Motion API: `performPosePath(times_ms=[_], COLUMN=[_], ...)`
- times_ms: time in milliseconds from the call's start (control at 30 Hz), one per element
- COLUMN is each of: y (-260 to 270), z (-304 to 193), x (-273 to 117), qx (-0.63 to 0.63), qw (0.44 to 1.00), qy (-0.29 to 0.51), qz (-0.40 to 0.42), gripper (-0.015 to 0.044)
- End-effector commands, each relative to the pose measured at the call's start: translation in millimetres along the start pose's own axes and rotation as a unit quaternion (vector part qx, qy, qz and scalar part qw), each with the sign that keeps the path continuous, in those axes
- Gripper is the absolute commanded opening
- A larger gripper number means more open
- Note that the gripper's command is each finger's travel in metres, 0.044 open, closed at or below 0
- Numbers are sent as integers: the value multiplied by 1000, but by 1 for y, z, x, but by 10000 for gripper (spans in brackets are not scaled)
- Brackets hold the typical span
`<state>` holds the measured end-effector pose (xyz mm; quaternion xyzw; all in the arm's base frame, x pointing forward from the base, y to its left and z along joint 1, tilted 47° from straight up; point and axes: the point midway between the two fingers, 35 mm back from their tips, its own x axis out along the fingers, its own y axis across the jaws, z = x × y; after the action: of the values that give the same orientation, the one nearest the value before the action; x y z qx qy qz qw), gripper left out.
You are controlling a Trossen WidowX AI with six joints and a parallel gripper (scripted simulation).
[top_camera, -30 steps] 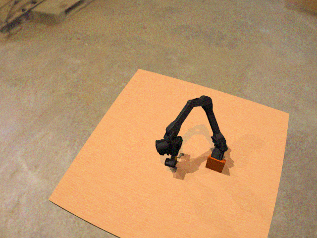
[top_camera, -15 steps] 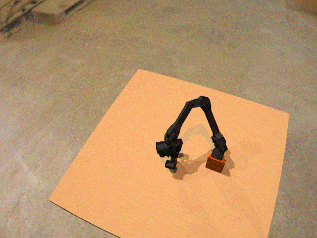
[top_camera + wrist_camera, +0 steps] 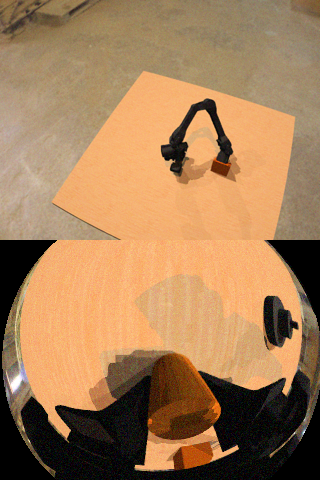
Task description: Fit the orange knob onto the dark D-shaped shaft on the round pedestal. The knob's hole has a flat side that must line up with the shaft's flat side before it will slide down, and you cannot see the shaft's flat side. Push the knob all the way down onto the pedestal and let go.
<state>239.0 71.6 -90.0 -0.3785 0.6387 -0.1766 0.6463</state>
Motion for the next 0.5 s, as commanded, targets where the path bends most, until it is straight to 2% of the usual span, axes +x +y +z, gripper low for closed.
performPosePath(times_ms=[0,33,233,467], y=[0,0,4,5], z=[0,0,5,11], x=[0,0,-20,-56], qx=[-1,-1,14,5], qw=[1000,1000,1000,1000], qy=[-1,-1,-14,-14], qz=[-1,-1,12,13], gripper=[164,157,0,0])
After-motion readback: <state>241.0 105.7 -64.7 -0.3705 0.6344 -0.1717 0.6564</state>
